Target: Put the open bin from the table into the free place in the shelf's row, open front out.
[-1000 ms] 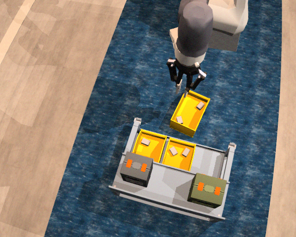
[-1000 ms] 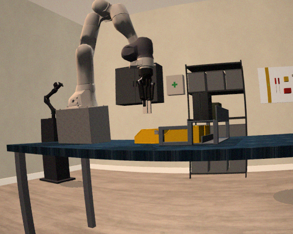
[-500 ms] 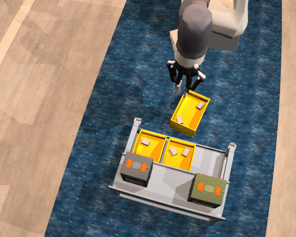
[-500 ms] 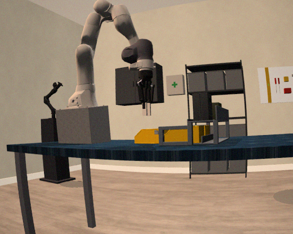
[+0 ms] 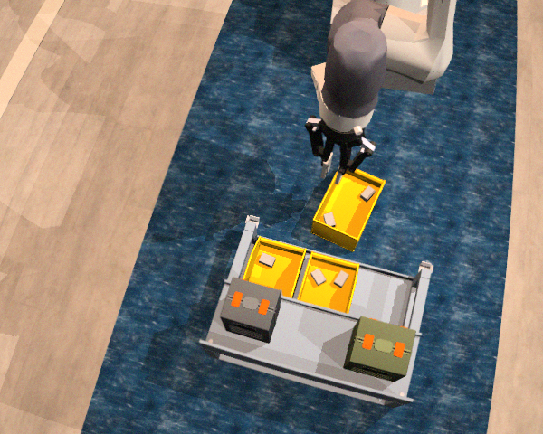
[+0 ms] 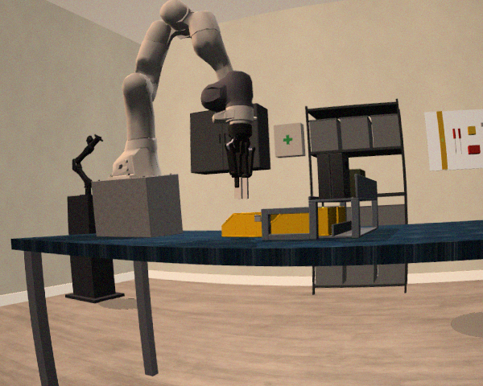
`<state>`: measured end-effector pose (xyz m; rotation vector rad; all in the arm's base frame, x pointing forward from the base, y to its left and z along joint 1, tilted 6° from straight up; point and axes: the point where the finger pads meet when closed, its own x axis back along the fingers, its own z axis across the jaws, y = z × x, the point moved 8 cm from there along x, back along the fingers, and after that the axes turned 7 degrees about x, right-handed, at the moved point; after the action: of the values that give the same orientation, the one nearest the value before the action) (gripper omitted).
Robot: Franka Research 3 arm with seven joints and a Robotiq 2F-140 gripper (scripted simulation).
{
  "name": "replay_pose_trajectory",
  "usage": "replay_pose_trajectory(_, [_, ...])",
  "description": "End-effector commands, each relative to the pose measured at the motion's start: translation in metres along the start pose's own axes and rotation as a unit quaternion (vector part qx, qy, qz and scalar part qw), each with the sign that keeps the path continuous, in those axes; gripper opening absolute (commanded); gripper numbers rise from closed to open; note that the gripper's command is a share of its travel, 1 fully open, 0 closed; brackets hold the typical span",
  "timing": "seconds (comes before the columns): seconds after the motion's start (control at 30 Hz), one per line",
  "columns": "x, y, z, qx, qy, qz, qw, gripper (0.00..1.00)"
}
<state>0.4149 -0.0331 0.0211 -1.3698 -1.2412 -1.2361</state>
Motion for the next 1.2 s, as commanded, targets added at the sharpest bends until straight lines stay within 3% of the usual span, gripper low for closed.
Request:
replay_pose_trajectory(0.0, [-0.006, 0.004, 0.0, 0.009, 0.002, -0.007, 1.0, 0.15])
replay_pose_trajectory(0.57, [-0.029, 0.004, 0.0, 0.009, 0.002, -0.007, 1.0, 0.15])
replay_pose_trajectory(1.17, [-0.032, 0.004, 0.0, 0.009, 0.002, -0.007, 1.0, 0.15])
